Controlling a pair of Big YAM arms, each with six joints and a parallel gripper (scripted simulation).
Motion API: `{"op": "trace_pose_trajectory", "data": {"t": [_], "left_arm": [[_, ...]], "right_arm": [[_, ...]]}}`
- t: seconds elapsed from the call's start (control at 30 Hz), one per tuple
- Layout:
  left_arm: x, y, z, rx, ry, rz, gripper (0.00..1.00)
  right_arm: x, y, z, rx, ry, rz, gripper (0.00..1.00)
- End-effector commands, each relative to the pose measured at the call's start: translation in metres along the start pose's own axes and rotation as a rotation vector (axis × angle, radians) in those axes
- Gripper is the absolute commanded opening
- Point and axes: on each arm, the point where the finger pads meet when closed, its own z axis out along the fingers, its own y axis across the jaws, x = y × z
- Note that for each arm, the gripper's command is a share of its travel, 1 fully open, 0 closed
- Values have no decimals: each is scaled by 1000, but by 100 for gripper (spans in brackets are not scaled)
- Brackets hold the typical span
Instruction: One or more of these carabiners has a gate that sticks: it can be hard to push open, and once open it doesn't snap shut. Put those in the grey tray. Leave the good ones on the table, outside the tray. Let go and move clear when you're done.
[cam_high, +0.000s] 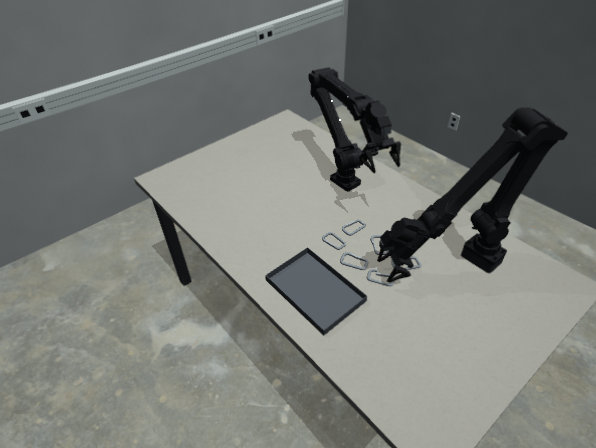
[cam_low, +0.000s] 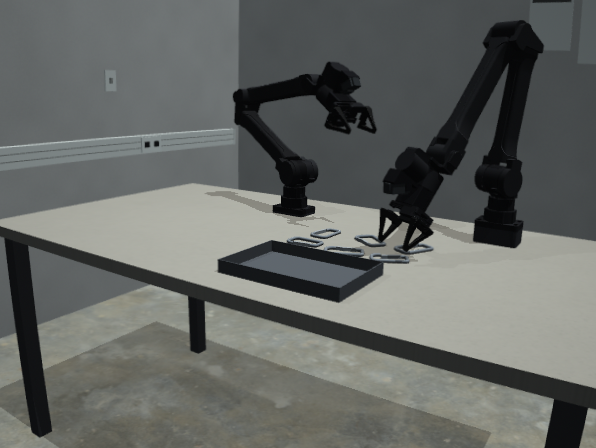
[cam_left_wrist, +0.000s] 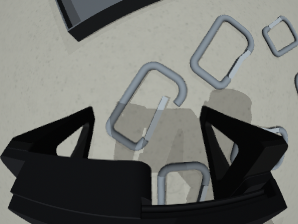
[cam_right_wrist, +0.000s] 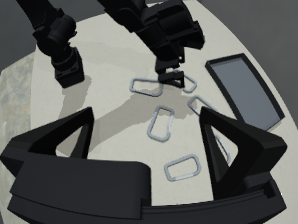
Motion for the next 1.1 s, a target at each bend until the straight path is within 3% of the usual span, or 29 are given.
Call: {"op": "trace_pose_trajectory", "data": {"t": [0.0, 0.3, 0.33, 0.47, 0.53, 0.57, 0.83, 1.07], "left_arm": [[-9, -2, 0, -1, -22, -12, 100], [-9, 0, 0, -2, -22, -18, 100], [-21, -3, 0, 2, -40, -7, 89], [-20, -6, 10, 14, 42, 108, 43], [-20, -6, 10, 14, 42, 108, 43], [-24, -3, 13, 17, 72, 147, 32], [-38, 6, 24, 93, 352, 408, 30], [-32, 16, 21, 154, 504, 532, 30]], "right_arm": [[-3, 0, 0, -2, 0, -2, 100], [-3, 0, 0, -2, 0, -2, 100], [-3, 0, 0, -2, 0, -2, 100], [-3, 0, 0, -2, 0, -2, 100], [-3, 0, 0, -2, 0, -2, 100], [-3, 0, 0, -2, 0, -2, 100], [-3, 0, 0, -2, 0, -2, 100], [-3, 0, 0, -2, 0, -2, 100]]}}
